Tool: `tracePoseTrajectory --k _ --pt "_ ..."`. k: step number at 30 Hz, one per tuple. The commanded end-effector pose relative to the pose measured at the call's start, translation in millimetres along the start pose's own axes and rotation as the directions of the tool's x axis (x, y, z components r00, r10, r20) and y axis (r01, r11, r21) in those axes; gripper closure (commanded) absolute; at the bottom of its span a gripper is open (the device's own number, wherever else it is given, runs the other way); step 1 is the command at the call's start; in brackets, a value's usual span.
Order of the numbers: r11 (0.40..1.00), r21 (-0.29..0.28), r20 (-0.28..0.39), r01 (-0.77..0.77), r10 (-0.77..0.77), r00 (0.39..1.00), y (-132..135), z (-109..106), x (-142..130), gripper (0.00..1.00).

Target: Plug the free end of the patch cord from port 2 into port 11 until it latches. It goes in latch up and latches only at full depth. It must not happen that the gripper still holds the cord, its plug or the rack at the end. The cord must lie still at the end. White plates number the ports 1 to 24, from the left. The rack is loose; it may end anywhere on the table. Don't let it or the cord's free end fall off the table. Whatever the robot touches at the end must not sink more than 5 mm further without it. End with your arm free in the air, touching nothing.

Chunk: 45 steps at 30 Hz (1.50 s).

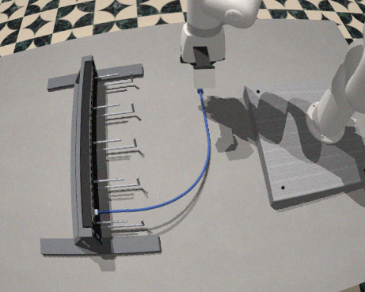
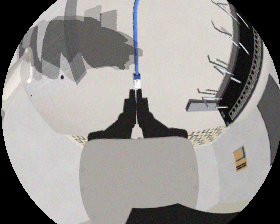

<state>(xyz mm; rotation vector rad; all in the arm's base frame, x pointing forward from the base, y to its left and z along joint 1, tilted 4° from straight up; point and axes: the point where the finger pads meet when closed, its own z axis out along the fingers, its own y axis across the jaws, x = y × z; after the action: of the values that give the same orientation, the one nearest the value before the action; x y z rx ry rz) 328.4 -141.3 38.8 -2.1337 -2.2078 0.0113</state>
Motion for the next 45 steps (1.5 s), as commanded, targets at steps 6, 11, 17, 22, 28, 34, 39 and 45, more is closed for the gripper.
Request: tracePoseTrajectory --k 6,11,17,22,28,34,39,45 --pt "1.000 -0.004 0.002 0.000 0.000 1.000 1.3 -1.2 -0.6 1.00" --pt "1.000 -0.017 -0.005 -0.011 0.011 1.000 5.4 -3.6 2.2 1.00" --pt "0.993 -0.094 -0.044 -0.073 0.069 0.997 28.2 -18.0 18.2 1.00" --pt "0.978 -0.160 -0.086 -0.133 0.120 0.989 48.0 -32.3 32.8 1.00" --pt "0.931 -0.267 -0.174 -0.248 0.207 0.963 81.3 -61.0 59.7 1.00" --pt "0.868 -0.344 -0.265 -0.357 0.275 0.924 107.1 -88.2 84.0 1.00" --pt "0.811 -0.387 -0.338 -0.439 0.319 0.886 123.4 -108.5 102.4 1.00" --pt "0.725 -0.420 -0.435 -0.546 0.367 0.822 140.2 -133.1 126.4 1.00"
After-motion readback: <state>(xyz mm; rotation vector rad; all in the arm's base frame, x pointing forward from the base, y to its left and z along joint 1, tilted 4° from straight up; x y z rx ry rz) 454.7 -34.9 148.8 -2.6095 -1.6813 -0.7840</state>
